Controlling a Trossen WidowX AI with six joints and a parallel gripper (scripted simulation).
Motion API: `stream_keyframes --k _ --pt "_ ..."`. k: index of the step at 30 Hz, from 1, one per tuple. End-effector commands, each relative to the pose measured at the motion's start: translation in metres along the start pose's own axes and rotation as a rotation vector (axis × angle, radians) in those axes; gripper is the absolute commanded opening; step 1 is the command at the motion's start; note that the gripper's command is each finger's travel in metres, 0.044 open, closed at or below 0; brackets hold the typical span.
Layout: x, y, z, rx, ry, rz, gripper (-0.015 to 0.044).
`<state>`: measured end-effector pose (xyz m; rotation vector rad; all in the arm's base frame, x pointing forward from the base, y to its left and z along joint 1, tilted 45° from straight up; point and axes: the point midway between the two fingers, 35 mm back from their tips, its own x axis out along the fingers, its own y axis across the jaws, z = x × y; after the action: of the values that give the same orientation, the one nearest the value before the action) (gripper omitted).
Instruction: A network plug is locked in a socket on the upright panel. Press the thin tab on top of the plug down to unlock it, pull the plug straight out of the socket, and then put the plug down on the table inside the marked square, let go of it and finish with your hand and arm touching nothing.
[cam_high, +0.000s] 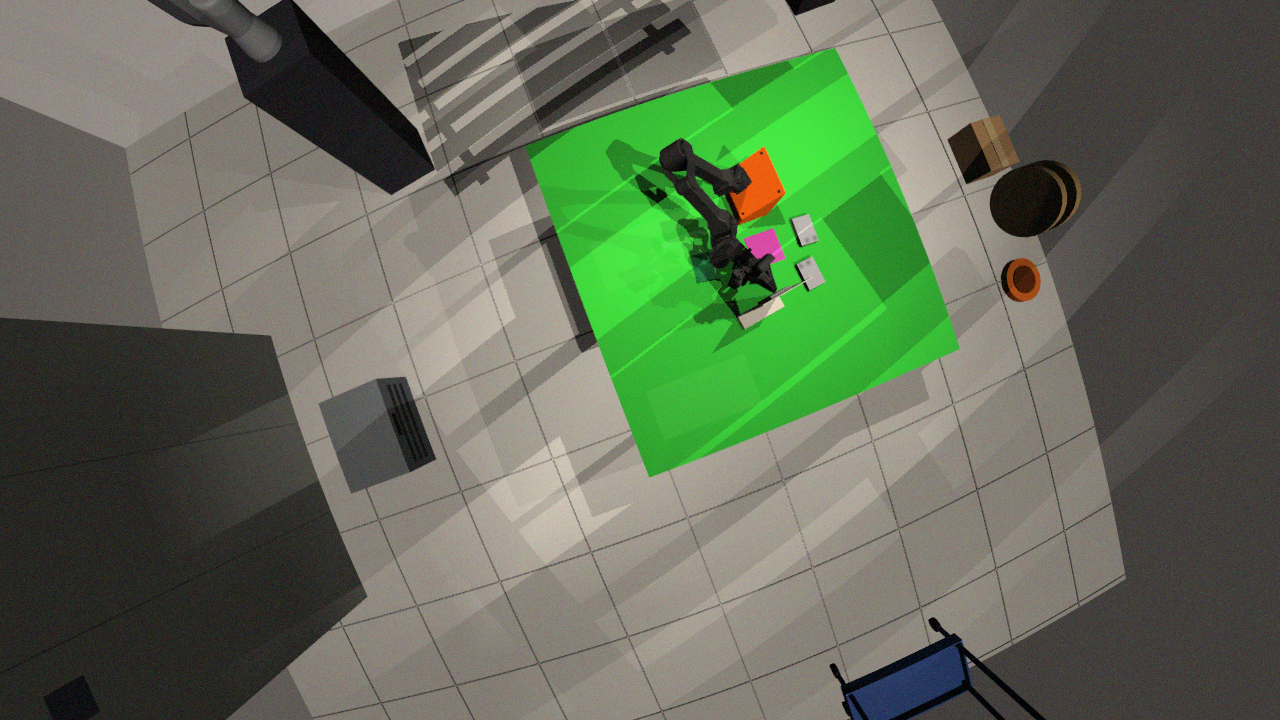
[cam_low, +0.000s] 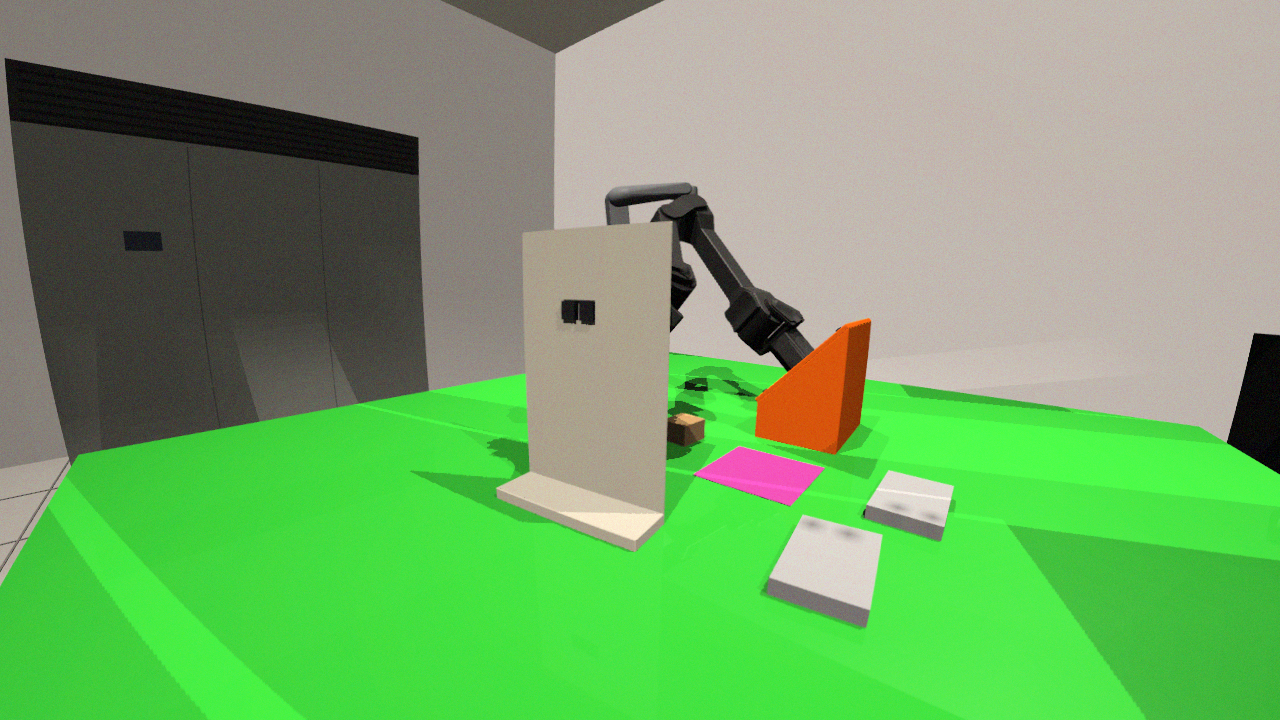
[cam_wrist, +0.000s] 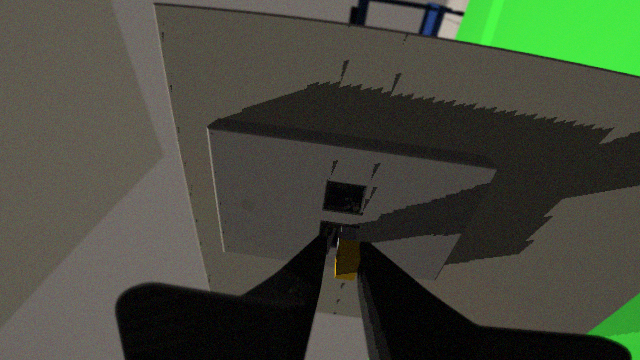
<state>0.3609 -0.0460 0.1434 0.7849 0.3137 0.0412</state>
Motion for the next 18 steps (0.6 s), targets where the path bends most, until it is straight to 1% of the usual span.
stream_keyframes --k 1,8,18 --pt "0.0001 -0.0005 0.0012 0.003 -0.005 -0.003 0.0049" --pt "0.0001 -0.0005 0.0012 0.003 -0.005 -0.003 0.0003" --pt "-0.0024 -0.0005 0.0003 0.003 -0.005 -0.003 0.0"
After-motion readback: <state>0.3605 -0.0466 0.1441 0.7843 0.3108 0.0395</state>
